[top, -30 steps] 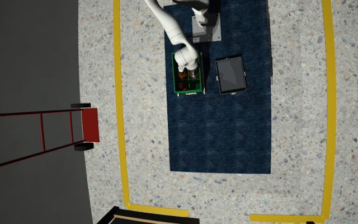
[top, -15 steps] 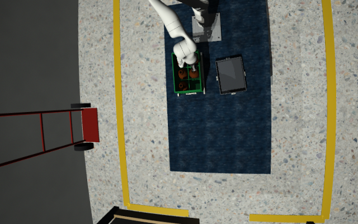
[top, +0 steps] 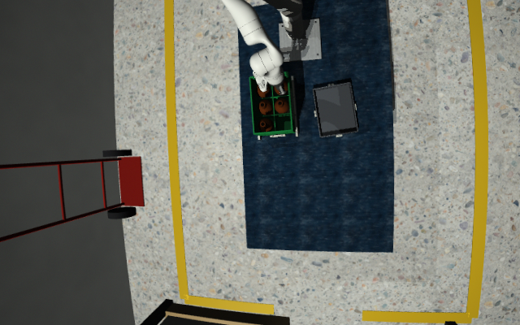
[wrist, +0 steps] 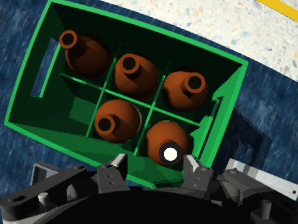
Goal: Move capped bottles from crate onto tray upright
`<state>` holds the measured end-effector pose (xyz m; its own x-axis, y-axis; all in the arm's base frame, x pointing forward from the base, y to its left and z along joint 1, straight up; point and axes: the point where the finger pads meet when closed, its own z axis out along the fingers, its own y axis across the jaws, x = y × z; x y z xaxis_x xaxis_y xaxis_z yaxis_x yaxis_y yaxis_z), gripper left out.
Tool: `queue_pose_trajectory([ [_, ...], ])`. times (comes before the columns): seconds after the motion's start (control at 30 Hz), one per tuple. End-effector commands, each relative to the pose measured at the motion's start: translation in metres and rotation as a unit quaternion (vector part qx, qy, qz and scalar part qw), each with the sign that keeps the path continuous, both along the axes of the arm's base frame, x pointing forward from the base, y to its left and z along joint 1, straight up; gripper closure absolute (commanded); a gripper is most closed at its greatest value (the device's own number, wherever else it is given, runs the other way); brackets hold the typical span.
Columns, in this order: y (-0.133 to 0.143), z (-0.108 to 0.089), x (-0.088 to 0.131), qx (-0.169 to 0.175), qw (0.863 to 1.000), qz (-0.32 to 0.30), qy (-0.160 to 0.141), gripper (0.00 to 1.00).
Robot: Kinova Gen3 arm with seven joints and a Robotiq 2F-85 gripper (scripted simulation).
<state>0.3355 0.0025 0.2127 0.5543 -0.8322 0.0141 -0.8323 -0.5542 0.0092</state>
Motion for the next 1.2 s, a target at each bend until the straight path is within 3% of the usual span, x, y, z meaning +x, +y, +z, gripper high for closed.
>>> queue_pose_trajectory([
  [0.0, -0.0094, -0.0005, -0.0106, 0.003, 1.0, 0.011, -0.001, 0.4],
  [0.73, -0.0105, 0.0004, -0.0162, 0.006, 0.993, 0.122, -0.001, 0.4],
  [1.17, -0.016, -0.0006, -0.0178, 0.007, 0.979, 0.204, 0.0, 0.4],
])
